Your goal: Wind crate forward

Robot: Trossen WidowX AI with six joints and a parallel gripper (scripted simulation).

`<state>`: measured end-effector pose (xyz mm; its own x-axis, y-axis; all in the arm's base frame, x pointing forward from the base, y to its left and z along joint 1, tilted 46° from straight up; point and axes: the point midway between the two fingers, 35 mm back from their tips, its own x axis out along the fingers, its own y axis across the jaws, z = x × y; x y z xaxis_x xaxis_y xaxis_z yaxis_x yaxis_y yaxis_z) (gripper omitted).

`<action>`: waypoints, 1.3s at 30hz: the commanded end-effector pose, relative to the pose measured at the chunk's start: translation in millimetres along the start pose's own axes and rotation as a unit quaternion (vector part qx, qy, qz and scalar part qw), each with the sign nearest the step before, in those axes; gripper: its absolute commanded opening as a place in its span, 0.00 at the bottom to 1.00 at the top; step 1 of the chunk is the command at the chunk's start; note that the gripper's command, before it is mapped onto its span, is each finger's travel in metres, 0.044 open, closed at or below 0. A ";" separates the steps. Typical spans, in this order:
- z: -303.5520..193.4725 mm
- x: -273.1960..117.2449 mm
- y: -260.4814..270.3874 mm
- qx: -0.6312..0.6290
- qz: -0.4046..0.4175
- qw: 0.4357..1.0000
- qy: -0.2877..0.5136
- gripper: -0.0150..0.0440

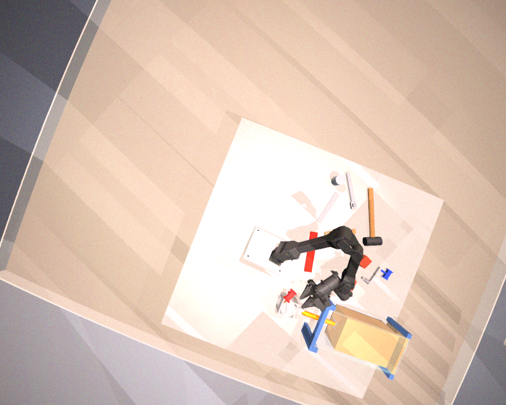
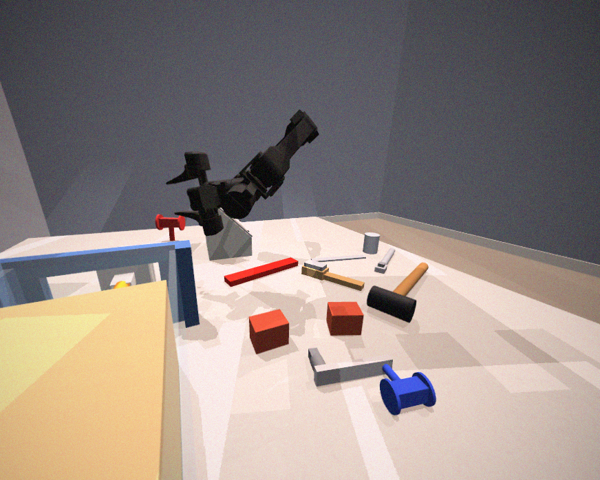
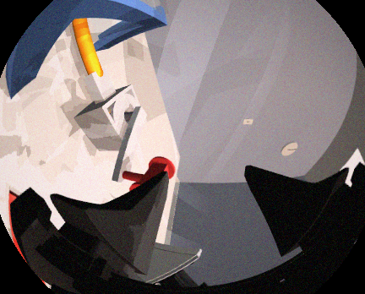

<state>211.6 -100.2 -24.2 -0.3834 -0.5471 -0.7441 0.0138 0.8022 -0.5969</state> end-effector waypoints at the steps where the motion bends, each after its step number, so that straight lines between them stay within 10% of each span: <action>1: 0.5 21.7 -2.8 0.028 0.107 0.991 0.080 0.97; 17: 17.1 85.2 -46.8 0.243 0.593 0.738 0.213 1.00; 39: 17.4 99.8 20.6 0.252 0.609 0.722 0.212 1.00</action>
<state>187.8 -148.8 -107.9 -0.0622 0.7019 -0.7095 0.8715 0.3847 0.3041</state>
